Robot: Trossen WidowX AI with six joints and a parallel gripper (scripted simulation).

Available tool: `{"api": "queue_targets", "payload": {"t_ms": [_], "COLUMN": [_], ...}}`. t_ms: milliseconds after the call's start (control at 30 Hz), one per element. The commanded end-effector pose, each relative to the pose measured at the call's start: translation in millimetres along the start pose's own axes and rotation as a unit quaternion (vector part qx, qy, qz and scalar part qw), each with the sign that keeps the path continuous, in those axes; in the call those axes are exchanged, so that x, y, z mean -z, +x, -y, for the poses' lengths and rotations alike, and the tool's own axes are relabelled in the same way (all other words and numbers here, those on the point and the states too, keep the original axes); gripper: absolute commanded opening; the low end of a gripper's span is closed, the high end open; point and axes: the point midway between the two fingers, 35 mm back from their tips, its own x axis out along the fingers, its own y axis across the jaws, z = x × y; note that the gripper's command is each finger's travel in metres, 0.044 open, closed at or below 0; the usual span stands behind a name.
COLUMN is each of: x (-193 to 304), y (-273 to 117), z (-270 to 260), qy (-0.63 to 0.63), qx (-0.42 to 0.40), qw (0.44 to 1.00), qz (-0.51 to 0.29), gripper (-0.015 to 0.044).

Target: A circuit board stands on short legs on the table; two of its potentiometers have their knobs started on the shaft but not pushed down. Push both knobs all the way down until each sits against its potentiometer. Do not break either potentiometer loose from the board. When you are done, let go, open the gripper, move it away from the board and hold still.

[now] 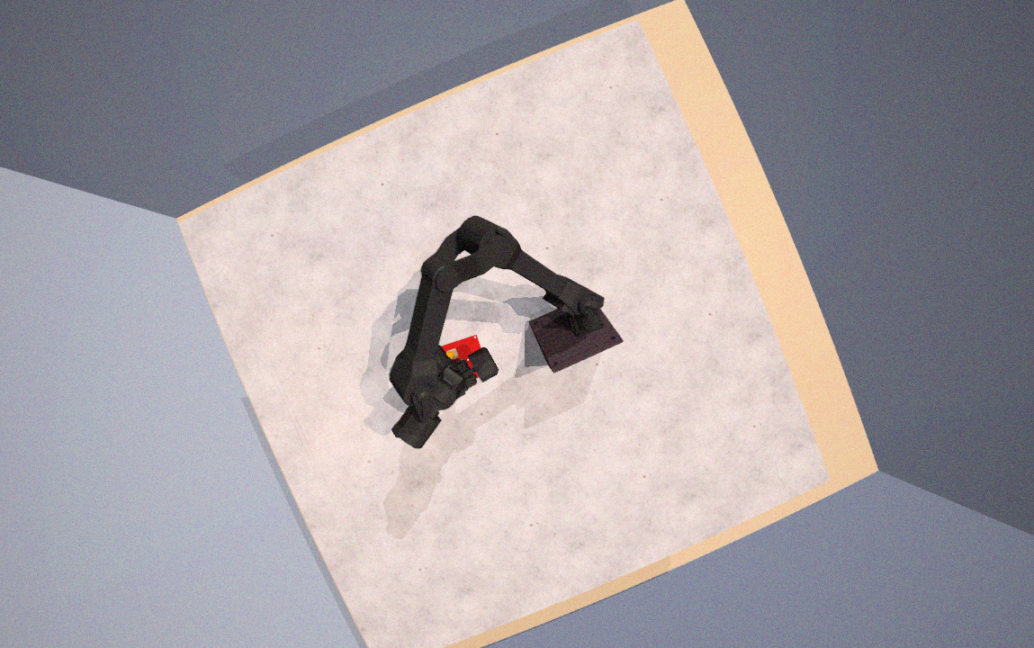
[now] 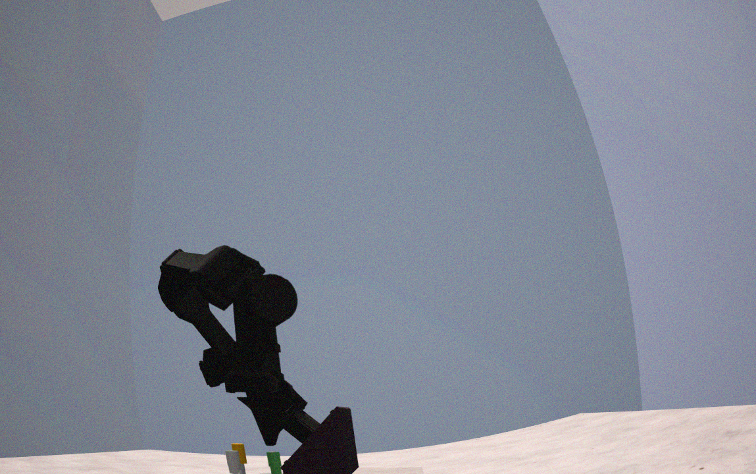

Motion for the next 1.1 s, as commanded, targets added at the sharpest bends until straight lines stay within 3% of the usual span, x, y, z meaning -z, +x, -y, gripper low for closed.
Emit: {"api": "queue_targets", "payload": {"t_ms": [0, 100, 367, 1067], "x": [-0.1, -0.1, -4.1, -20.7], "y": [0.7, 0.7, -8.4, -22.4], "z": [0.2, 0.2, -19.5, -37.0], "qy": [0.0, 0.0, 0.004, -0.345], "qx": [0.0, 0.0, -0.031, -0.025], "qw": [1.0, 1.0, 0.999, 0.938], "qz": [0.0, 0.0, -0.033, -0.012], "gripper": [0.0131, 0.021, 0.0, 0.0]}}
